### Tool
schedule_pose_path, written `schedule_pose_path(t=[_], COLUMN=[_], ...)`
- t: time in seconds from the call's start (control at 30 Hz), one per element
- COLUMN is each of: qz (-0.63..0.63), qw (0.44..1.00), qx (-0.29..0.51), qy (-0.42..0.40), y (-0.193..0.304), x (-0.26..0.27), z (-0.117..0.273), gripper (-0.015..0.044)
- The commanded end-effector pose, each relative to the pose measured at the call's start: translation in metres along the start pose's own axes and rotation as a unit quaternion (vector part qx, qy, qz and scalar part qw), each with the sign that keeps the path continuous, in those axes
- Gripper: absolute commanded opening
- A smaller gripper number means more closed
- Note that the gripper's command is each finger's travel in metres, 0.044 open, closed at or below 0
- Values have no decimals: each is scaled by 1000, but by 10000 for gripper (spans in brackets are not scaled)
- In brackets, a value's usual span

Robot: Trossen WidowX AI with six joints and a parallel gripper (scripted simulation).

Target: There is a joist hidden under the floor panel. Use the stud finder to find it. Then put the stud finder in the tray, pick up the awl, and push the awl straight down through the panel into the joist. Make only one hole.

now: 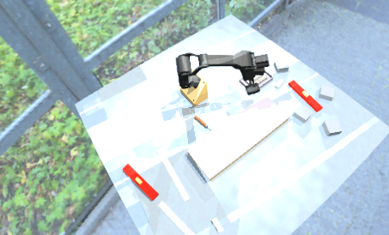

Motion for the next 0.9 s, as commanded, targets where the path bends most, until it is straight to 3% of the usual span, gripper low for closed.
schedule_pose_path(t=[0.0, 0.23, 0.5, 0.87], qz=[-98, -267, -442, -456], qw=[995, 961, 886, 878], qx=[28, 68, 125, 130], qy=[10, 32, 64, 68], y=[60, 164, 268, 275], x=[-31, -55, -33, -29], z=[5, 5, -8, -9], gripper=[440, 440, 440, 440])
Point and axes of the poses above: the point midway between the two fingers, 35 mm back from their tips, its own z axis back along the fingers, its own x axis across the jaws, y = z × x, the point moved 7 cm from there along z, back along the fingers, and after that the axes turned 6 degrees about z, right-handed, at the moved point
